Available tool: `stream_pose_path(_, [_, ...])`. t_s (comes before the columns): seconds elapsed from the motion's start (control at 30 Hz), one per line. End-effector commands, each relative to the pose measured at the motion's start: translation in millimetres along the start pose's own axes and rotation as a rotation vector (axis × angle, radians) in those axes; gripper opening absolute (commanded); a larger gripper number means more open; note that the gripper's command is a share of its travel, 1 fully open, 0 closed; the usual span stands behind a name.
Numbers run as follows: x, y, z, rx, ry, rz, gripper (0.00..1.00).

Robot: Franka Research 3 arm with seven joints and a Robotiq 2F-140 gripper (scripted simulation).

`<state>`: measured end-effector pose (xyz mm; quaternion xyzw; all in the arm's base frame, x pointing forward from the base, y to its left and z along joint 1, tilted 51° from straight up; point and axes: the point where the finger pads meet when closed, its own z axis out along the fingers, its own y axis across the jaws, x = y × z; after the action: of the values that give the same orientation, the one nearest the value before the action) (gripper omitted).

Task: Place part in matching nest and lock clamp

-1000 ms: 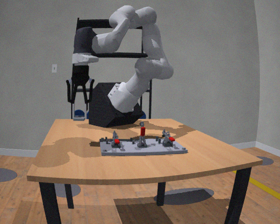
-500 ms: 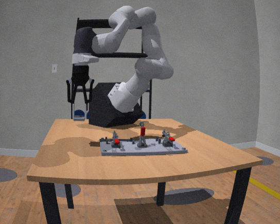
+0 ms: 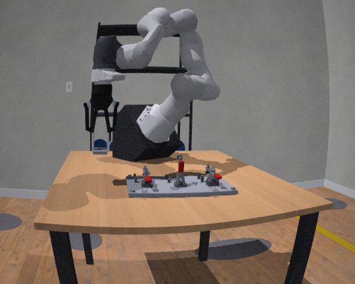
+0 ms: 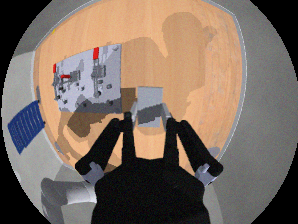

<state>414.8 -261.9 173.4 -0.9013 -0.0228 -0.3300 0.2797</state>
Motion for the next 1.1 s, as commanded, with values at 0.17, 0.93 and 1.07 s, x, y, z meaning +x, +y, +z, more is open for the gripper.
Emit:
stream_pose_path(0.17, [-2.0,0.5,6.8,-0.002,0.003,-0.01,0.0])
stream_pose_path(0.93, [-7.4,0.6,18.1,-0.002,0.003,-0.01,0.0])
stream_pose_path(1.07, [-7.5,0.6,18.2,-0.002,0.003,-0.01,0.0])
